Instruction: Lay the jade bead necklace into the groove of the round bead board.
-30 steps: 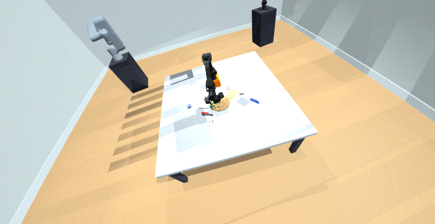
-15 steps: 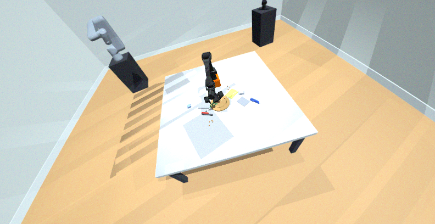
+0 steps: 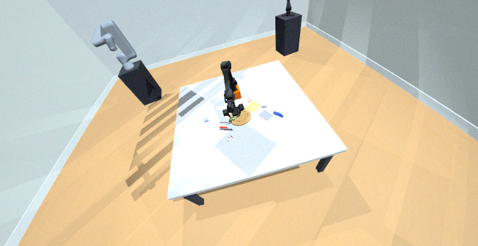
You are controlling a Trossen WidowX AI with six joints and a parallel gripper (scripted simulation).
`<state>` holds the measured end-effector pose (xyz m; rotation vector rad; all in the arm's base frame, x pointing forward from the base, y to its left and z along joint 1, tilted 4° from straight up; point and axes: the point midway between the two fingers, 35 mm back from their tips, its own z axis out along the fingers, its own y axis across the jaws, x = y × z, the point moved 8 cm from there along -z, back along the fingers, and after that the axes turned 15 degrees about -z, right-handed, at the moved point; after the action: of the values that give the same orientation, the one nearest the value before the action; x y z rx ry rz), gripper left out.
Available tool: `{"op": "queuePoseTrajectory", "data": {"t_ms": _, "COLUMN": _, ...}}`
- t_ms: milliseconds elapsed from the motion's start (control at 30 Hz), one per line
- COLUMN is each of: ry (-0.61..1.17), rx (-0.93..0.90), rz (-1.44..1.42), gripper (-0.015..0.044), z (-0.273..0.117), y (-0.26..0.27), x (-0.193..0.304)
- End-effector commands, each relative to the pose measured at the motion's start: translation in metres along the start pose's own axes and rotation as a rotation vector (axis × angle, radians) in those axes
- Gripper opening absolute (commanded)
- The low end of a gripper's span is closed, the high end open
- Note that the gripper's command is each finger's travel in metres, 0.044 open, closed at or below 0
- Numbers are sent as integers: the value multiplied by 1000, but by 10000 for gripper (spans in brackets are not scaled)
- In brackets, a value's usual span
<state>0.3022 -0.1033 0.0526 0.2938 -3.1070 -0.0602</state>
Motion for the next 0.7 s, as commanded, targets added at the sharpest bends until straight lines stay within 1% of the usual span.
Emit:
{"op": "queuePoseTrajectory", "data": {"t_ms": 0, "ry": -2, "rx": -1, "rz": 203, "gripper": 335, "z": -2, "y": -7, "x": -1}}
{"op": "queuePoseTrajectory", "data": {"t_ms": 267, "ry": -2, "rx": 0, "rz": 1028, "gripper": 125, "z": -10, "y": -34, "x": 0}}
{"op": "queuePoseTrajectory", "data": {"t_ms": 333, "ry": -3, "rx": 0, "rz": 1234, "gripper": 120, "z": -12, "y": -41, "x": 0}}
{"op": "queuePoseTrajectory", "data": {"t_ms": 400, "ry": -3, "rx": 0, "rz": 1364, "gripper": 120, "z": -13, "y": -45, "x": 1}}
{"op": "queuePoseTrajectory", "data": {"t_ms": 667, "ry": -3, "rx": 0, "rz": 1381, "gripper": 120, "z": -13, "y": -45, "x": 1}}
